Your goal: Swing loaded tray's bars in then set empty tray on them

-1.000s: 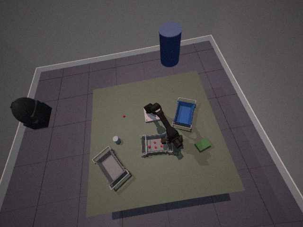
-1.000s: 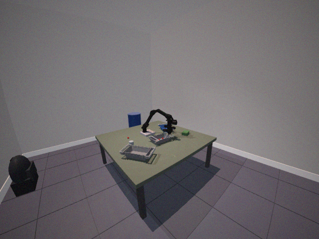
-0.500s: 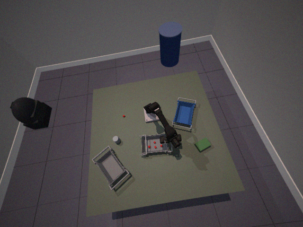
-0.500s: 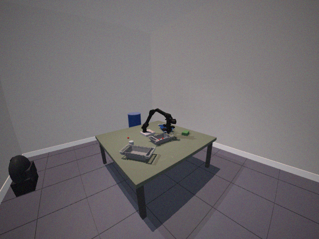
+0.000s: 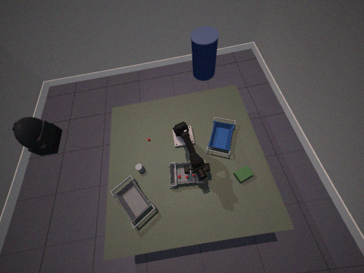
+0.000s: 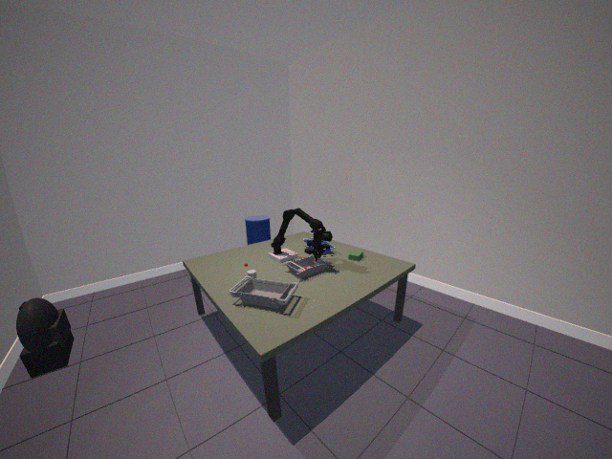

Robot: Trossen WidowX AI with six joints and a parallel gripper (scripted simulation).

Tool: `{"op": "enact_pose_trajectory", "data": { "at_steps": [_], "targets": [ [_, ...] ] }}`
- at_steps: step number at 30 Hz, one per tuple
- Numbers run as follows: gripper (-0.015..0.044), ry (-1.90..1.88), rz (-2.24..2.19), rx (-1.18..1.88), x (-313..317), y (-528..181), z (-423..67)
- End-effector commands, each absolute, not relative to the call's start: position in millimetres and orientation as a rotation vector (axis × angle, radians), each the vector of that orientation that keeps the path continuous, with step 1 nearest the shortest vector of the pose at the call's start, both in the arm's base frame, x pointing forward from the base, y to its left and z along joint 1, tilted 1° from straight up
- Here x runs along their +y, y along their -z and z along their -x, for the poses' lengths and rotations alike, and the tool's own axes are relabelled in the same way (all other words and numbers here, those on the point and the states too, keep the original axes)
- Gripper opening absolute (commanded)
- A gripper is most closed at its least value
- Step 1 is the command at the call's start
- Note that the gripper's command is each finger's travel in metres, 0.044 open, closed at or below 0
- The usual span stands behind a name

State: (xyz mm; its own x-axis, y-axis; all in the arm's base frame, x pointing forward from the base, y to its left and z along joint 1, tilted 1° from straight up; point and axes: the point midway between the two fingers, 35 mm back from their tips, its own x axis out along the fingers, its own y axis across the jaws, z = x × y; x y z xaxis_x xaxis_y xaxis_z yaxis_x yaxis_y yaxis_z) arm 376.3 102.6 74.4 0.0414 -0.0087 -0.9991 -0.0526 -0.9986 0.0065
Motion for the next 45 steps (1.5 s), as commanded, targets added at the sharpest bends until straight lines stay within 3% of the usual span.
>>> {"op": "enact_pose_trajectory", "data": {
  "at_steps": [1,11,34,38,45],
  "targets": [
    [0.0087,-2.151,2.25,0.055,97,-69,-376],
    [0.0087,-2.151,2.25,0.054,103,-113,-374],
    [0.0087,-2.155,2.254,0.055,102,-107,-375],
    [0.0,-2.155,2.254,0.055,102,-107,-375],
    [0.0,-2.155,2.254,0.055,102,-107,-375]
  ]
}}
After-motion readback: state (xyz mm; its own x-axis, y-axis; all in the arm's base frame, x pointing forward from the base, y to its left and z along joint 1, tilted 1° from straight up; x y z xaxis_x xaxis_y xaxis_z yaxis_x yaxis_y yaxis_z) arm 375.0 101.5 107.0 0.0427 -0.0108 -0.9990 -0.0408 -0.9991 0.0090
